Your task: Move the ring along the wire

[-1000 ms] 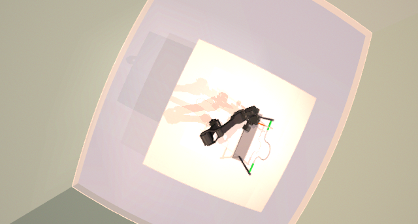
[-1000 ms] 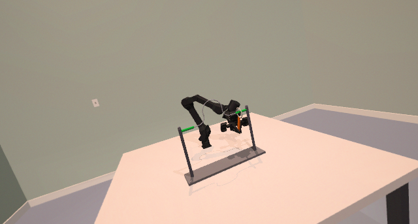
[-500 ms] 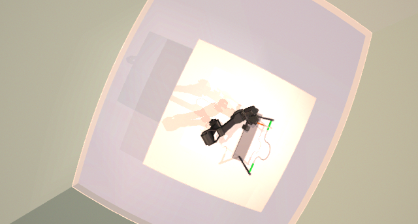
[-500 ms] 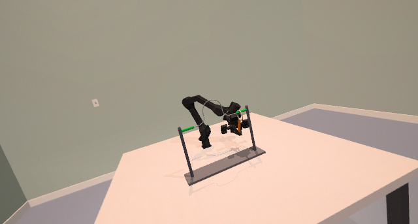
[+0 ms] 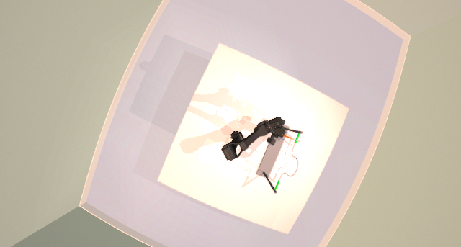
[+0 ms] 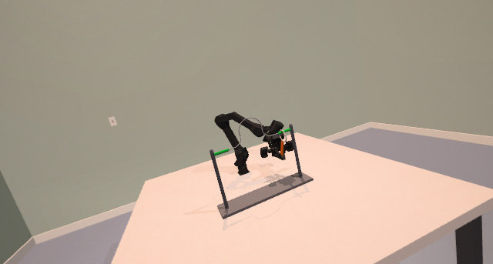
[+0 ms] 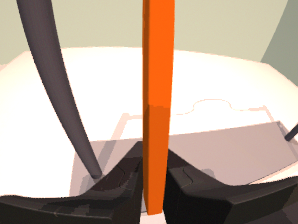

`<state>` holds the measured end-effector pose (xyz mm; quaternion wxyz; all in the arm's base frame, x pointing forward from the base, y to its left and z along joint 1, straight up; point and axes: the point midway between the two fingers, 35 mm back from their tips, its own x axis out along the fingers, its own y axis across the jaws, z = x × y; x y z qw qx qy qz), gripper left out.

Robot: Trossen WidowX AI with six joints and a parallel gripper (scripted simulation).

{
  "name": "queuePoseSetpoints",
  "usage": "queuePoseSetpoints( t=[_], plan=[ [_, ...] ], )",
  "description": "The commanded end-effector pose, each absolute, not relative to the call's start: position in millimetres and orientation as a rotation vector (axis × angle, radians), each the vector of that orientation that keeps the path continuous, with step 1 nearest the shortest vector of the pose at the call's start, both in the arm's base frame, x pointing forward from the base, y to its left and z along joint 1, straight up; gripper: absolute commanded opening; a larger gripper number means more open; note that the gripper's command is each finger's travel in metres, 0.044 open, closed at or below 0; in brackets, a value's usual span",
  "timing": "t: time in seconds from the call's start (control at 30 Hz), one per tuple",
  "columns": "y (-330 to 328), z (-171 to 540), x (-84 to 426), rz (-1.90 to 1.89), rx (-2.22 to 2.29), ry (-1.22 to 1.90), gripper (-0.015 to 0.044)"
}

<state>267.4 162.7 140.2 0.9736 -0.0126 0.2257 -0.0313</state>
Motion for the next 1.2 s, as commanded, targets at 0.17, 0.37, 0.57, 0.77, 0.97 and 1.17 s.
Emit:
queuePoseSetpoints(
  t=[0.17, 0.37, 0.57, 0.77, 0.97, 1.17],
  plan=[
    [163, 140, 267, -0.063, -0.025, 0.455, -0.0019],
    [163, 140, 267, -0.063, -0.025, 0.456, 0.0139],
    [165, 146, 253, -0.066, -0.023, 0.463, 0.0160],
    [166, 155, 233, -0.067, -0.022, 0.464, 0.0160],
    [166, 161, 222, -0.067, -0.022, 0.459, 0.0160],
    [166, 161, 222, -0.067, -0.022, 0.459, 0.0160]
  ],
)
